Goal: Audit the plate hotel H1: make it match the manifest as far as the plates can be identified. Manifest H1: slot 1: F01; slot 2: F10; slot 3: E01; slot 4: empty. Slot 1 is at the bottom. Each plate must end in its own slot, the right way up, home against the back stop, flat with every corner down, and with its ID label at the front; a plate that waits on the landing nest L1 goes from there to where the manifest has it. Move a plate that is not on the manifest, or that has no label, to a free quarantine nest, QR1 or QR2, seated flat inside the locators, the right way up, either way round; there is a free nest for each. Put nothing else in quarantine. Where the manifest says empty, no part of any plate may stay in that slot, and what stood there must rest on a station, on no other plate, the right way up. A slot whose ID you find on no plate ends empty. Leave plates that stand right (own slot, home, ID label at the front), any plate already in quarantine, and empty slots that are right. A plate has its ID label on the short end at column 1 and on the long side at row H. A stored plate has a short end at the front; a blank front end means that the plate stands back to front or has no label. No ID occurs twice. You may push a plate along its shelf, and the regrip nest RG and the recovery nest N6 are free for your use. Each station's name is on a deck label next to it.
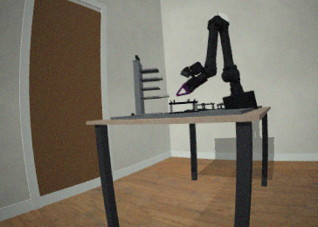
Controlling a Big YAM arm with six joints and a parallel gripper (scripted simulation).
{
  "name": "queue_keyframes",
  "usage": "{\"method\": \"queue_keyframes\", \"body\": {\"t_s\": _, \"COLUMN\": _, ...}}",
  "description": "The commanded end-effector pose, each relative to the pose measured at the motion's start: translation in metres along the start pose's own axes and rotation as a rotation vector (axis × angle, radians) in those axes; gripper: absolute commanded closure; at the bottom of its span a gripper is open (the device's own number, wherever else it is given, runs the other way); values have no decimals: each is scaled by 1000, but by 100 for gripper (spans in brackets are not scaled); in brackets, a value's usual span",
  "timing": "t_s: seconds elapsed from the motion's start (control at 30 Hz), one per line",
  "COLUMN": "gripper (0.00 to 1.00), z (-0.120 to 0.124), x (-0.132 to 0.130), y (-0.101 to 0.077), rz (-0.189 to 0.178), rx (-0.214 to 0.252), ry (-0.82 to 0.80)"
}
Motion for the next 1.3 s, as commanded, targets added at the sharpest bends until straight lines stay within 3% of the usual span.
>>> {"method": "queue_keyframes", "body": {"t_s": 0.0, "gripper": 100, "z": -13, "x": 2, "y": 12, "rz": 7, "rx": -17, "ry": -1}}
{"method": "queue_keyframes", "body": {"t_s": 1.27, "gripper": 100, "z": -27, "x": 4, "y": 30, "rz": 4, "rx": -26, "ry": 3}}
Point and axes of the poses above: the point where the finger pads meet when closed, its own y axis out along the fingers, its own x axis across the jaws, z = x × y, the point moved 2 cm from there along -y, back along the fingers, and after that the axes turned 11 degrees about y, right-handed, at the moved point
